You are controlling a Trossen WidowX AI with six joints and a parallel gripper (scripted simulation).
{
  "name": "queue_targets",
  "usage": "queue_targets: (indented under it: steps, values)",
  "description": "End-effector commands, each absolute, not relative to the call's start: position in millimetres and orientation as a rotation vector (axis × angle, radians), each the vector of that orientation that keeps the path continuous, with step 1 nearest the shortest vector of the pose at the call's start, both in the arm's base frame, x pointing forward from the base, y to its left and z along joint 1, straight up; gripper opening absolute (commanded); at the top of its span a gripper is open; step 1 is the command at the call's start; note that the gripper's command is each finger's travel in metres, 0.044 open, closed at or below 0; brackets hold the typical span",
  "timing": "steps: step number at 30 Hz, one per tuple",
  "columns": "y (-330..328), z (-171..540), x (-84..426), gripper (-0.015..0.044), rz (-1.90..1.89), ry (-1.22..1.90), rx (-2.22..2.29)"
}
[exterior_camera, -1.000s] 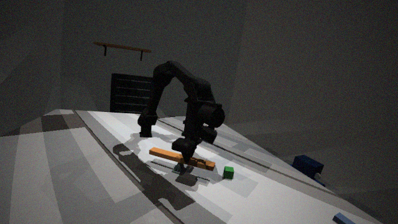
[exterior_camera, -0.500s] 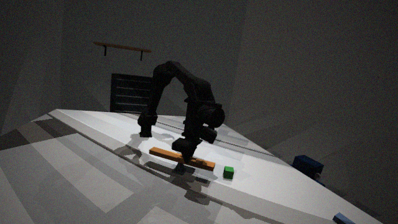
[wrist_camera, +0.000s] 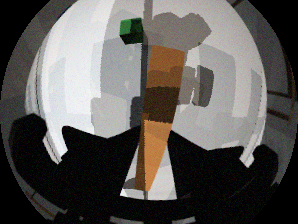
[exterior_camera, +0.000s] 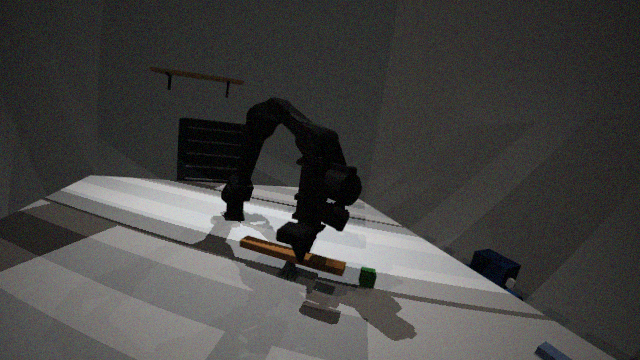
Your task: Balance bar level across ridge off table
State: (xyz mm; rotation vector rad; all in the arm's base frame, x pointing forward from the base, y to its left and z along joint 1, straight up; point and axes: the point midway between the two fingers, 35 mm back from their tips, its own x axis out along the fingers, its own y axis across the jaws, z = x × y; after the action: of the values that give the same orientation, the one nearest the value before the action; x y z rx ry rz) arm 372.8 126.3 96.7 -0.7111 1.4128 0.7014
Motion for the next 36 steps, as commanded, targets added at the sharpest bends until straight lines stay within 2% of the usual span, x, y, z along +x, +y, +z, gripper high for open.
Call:
queue_targets:
  steps: [1,36]
  values:
    - [126.2,92.6,371.9,0.0,0.703,1.419,-0.709]
    - [126.4,96.6,372.5,0.0,0.702,1.414,-0.711]
